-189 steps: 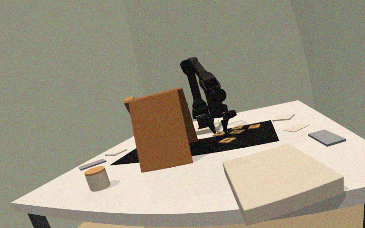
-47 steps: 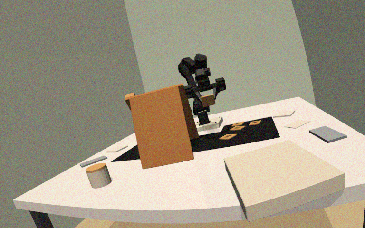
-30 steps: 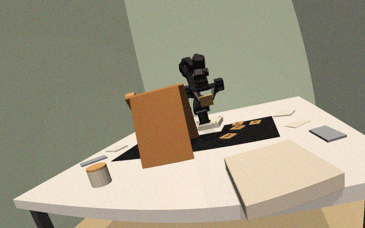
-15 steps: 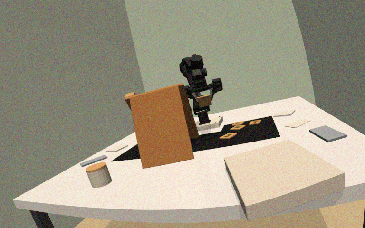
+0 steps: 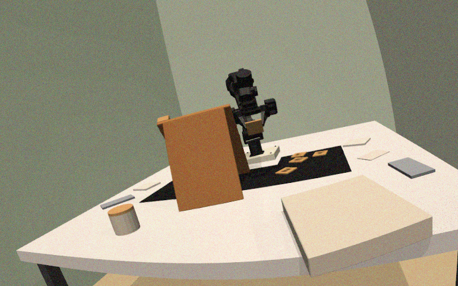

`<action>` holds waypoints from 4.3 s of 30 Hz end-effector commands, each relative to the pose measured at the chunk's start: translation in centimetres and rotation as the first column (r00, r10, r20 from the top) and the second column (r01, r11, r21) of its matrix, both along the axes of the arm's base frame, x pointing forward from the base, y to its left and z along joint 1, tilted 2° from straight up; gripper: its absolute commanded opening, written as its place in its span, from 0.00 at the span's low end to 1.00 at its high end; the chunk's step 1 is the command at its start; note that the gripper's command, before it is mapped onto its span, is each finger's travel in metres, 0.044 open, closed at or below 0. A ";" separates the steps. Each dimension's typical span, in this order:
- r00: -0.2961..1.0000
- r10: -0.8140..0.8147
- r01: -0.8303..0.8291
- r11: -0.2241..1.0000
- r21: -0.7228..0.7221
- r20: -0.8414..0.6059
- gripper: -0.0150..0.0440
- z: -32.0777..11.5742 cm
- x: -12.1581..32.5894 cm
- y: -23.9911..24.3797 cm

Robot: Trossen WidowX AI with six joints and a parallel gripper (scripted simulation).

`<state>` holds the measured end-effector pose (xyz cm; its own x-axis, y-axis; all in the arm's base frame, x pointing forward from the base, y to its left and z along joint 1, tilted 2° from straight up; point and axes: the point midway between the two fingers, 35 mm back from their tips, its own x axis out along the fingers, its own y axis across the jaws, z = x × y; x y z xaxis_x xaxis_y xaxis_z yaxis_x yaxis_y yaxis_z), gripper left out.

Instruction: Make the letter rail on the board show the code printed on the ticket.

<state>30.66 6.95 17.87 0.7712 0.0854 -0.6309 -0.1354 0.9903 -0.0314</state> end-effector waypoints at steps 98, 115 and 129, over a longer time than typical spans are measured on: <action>1.000 0.008 -0.008 1.000 -0.007 -0.001 0.25 0.1 0.7 -4.7; 1.000 0.008 -0.008 1.000 -0.008 -0.001 0.25 0.1 0.8 -5.6; 1.000 0.008 -0.008 1.000 -0.008 -0.001 0.25 0.2 0.9 -6.3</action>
<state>31.53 0.76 18.04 0.7725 0.0806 -0.6299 -0.1352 0.9900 -0.0391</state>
